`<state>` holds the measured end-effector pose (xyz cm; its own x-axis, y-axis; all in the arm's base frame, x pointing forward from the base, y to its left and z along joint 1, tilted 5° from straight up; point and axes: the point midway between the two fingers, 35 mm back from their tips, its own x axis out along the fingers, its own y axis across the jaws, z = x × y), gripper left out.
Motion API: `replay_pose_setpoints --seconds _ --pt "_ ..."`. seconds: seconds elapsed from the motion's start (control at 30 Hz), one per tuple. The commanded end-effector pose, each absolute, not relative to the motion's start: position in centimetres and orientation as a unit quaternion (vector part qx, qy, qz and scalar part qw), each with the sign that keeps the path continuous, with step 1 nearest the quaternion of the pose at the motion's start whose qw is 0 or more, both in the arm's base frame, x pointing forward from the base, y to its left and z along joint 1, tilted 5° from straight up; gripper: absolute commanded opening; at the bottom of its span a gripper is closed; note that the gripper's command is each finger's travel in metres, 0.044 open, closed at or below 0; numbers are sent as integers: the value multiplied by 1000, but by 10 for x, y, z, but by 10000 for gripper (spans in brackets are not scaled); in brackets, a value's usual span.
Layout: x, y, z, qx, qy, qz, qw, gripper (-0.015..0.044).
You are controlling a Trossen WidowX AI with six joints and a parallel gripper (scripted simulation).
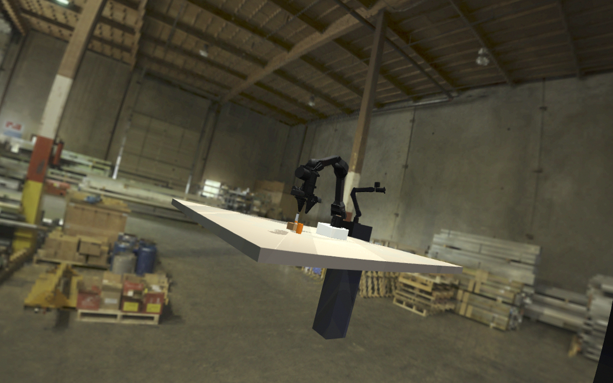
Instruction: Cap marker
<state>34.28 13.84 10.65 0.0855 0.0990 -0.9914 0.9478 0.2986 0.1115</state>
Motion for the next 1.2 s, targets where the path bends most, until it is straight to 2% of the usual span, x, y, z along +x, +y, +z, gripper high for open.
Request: replay_pose_setpoints --seconds 0.0,1.17 --pt "340 138 82 457 568 -380 569 243" --pt "345 143 25 457 568 -380 569 243"
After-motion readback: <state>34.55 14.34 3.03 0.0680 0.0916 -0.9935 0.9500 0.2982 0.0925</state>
